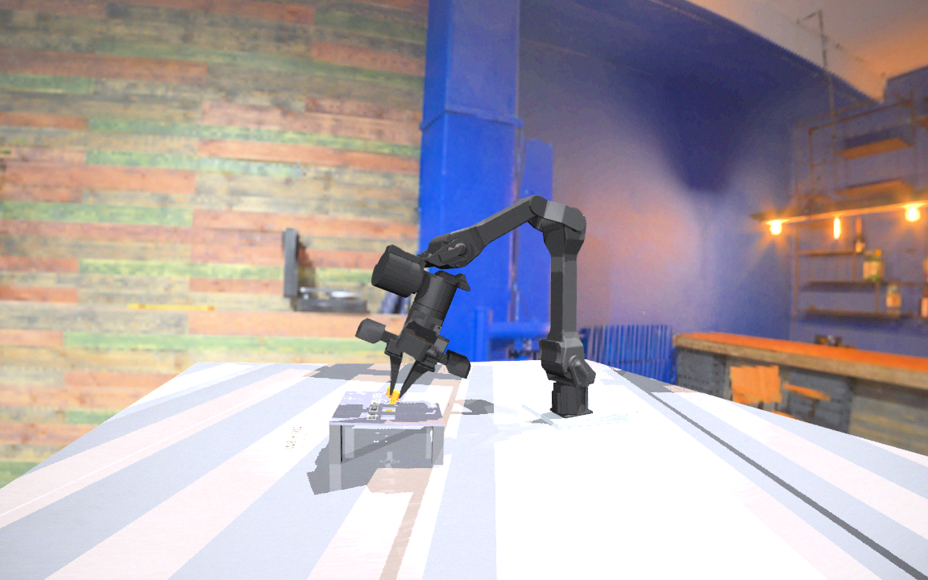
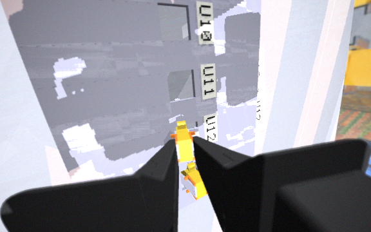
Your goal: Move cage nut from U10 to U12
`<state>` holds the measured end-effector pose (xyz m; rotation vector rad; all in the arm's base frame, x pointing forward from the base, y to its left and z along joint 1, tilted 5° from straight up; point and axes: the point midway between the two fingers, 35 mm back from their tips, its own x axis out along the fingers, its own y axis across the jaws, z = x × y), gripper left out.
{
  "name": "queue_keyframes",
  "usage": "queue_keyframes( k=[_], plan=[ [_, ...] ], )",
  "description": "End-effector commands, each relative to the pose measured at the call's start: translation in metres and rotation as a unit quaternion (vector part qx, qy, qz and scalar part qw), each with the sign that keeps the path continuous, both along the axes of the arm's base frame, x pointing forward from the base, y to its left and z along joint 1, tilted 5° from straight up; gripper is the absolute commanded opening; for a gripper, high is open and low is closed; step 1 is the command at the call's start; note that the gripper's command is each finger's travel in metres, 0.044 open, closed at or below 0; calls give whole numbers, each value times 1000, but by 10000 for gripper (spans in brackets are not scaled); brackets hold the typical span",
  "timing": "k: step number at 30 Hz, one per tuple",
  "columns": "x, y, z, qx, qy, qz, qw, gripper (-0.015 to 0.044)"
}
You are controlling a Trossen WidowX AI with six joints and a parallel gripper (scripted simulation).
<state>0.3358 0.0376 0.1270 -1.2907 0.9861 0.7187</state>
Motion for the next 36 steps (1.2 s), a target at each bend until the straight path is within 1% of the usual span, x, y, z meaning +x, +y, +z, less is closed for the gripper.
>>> queue_keyframes(
  k=[1,36],
  plan=[
    [2,1,1,2,-1,0,1000,31],
    [4,0,2,6,22,0,1000,31]
  ],
)
